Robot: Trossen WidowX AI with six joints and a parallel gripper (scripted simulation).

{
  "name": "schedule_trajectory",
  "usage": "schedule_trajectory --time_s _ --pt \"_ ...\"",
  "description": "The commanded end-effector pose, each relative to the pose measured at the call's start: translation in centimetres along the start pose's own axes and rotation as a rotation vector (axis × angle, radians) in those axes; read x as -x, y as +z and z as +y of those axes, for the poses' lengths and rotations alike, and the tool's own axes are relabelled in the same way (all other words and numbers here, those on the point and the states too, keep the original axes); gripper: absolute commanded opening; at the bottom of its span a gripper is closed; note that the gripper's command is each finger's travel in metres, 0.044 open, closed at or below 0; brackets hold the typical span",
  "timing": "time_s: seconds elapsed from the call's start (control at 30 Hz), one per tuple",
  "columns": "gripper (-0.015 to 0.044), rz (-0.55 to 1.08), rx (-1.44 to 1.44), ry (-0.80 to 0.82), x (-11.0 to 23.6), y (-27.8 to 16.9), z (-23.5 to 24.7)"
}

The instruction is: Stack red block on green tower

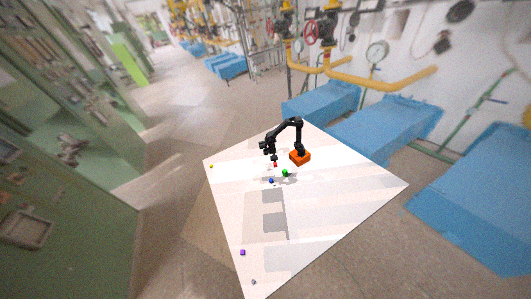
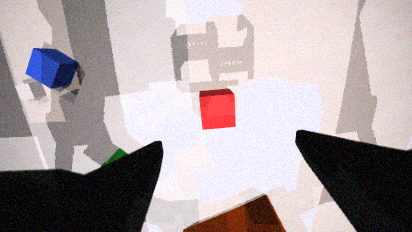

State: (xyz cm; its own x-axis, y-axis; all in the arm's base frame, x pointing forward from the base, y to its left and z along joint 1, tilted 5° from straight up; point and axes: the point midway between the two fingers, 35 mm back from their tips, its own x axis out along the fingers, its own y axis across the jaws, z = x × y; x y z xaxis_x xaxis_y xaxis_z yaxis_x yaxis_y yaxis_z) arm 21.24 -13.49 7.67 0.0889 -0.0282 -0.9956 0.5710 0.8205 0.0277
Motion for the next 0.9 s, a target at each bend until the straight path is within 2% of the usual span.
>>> schedule_trajectory --time_s 0.0,0.3,0.87 --pt "0.0440 -0.010 0.012 0.010 0.0 0.0 0.3" --pt "0.0440 -0.010 0.012 0.010 -4.6 0.0 0.3" --pt "0.0440 -0.010 0.012 0.010 -6.5 0.2 0.2"
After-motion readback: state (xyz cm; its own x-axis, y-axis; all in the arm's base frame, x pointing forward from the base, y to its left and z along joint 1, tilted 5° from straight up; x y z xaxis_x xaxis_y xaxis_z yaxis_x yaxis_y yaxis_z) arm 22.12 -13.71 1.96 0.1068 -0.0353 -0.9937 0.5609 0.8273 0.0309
